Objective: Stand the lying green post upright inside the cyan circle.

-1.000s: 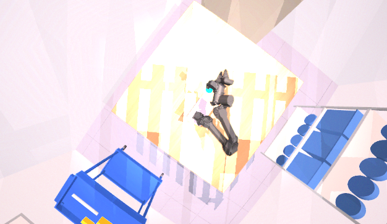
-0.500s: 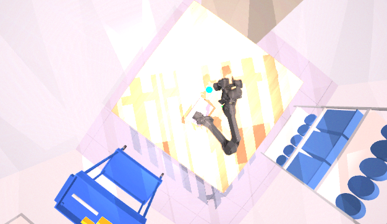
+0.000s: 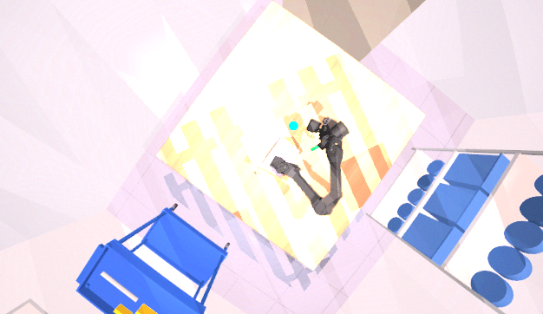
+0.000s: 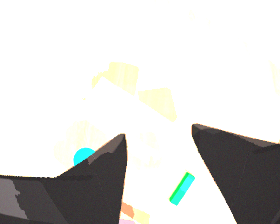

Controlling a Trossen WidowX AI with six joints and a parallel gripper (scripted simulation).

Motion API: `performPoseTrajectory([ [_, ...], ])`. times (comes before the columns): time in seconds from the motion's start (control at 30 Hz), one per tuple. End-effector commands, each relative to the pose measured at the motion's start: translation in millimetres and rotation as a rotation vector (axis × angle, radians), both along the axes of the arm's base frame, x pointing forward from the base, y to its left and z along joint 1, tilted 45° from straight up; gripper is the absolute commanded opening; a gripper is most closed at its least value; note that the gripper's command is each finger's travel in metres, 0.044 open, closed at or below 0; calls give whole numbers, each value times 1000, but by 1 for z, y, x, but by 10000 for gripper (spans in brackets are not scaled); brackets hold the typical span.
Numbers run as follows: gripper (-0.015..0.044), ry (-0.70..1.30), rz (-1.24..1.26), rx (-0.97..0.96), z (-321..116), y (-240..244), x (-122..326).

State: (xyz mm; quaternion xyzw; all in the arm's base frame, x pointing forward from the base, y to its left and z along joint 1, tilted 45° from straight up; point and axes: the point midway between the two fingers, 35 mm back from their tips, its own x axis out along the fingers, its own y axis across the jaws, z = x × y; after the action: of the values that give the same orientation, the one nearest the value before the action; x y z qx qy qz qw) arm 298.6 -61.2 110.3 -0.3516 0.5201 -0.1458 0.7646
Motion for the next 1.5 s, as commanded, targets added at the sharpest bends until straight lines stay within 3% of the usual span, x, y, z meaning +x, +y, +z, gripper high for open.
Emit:
performPoseTrajectory([
  [0.0,232,-76,-570,56,8,-62,-50],
  [0.17,232,-139,-819,50,16,-84,-75],
  [0.67,232,-140,-824,51,15,-85,-75],
  [0.97,232,-140,-824,49,-61,-162,-80],
  [1.27,232,-141,-823,44,-66,-168,-82],
  [1.47,75,-141,-823,44,-66,-168,-82],
])
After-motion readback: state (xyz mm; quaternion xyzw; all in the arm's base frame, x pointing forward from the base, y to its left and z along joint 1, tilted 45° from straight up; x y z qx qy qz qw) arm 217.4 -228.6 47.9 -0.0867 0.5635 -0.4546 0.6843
